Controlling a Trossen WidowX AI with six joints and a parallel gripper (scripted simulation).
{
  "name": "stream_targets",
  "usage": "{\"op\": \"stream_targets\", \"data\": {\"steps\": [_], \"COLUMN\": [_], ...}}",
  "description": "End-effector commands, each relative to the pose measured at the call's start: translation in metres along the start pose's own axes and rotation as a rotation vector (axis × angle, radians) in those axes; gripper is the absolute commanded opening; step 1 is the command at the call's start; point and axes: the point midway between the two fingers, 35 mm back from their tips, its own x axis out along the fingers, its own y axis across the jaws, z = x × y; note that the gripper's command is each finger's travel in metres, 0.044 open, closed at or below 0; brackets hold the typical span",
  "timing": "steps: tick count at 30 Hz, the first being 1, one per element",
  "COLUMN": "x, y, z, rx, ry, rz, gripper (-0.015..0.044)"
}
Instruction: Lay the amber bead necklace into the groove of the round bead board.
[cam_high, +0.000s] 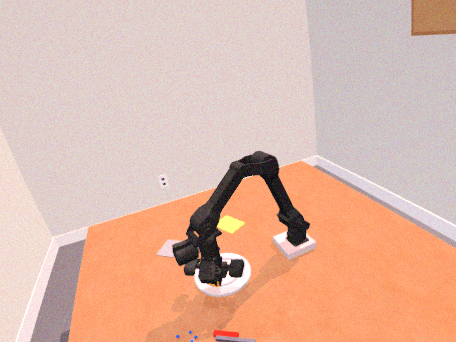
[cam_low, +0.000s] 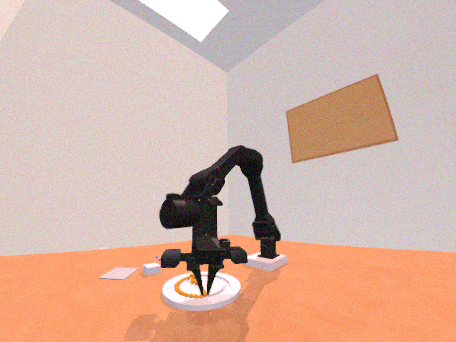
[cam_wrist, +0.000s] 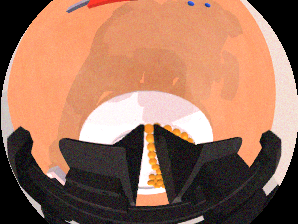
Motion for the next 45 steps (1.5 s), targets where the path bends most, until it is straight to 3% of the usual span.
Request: {"op": "stream_targets", "data": {"steps": [1, 16, 44, 45], "x": [-0.0003, -0.0015, -0.0058, -0.0068], "y": [-0.0002, 0.0, 0.0, -0.0001], "z": [0.0, 0.0, 0.0, -0.0003], "rx": [0.0, 0.0, 0.006, 0.009], "ry": [0.0, 0.0, -0.002, -0.002], "rz": [0.0, 0.0, -0.001, -0.001], "gripper": [0.0053, 0.044, 0.044, 0.0414]}}
